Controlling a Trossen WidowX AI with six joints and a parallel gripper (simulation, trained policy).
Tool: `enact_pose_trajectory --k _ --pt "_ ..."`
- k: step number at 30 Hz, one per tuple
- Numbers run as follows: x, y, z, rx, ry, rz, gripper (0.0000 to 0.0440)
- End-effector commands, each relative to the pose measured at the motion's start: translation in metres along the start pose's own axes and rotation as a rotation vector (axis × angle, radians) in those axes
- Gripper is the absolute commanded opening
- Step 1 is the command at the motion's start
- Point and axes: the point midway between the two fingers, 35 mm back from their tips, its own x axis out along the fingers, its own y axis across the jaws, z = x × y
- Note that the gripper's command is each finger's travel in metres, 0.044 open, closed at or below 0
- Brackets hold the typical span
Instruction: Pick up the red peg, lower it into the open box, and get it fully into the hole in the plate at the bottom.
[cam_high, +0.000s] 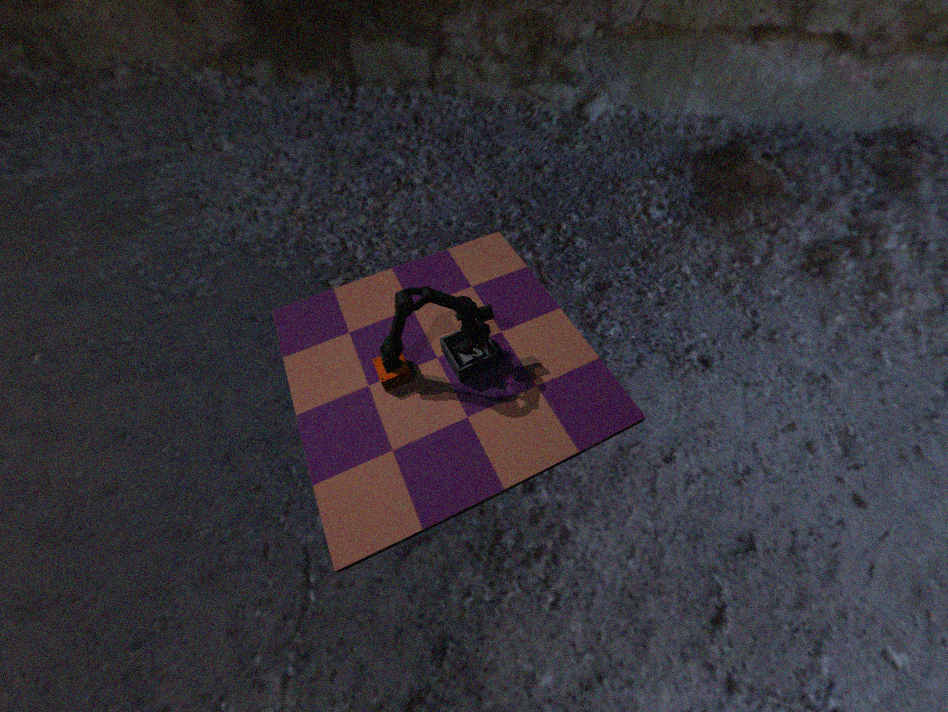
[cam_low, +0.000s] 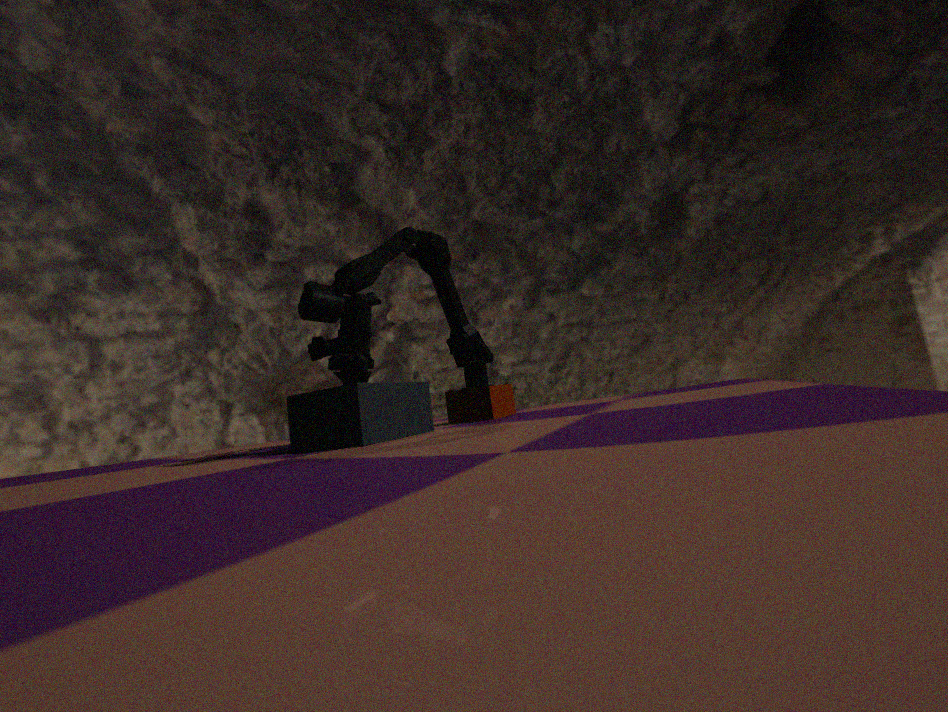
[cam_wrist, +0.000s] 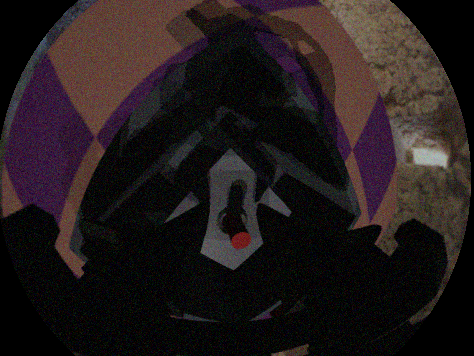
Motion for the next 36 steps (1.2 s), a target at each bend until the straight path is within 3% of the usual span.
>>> enact_pose_trajectory --k 1,8,19,36 --pt "-0.004 0.006 0.01 -0.009 0.007 0.028 0.027" --pt "-0.015 0.023 0.031 -0.016 0.03 0.088 0.044" --pt "-0.042 0.062 0.06 -0.044 0.005 0.231 0.044" --pt "-0.042 0.063 0.06 -0.045 0.004 0.233 0.044"
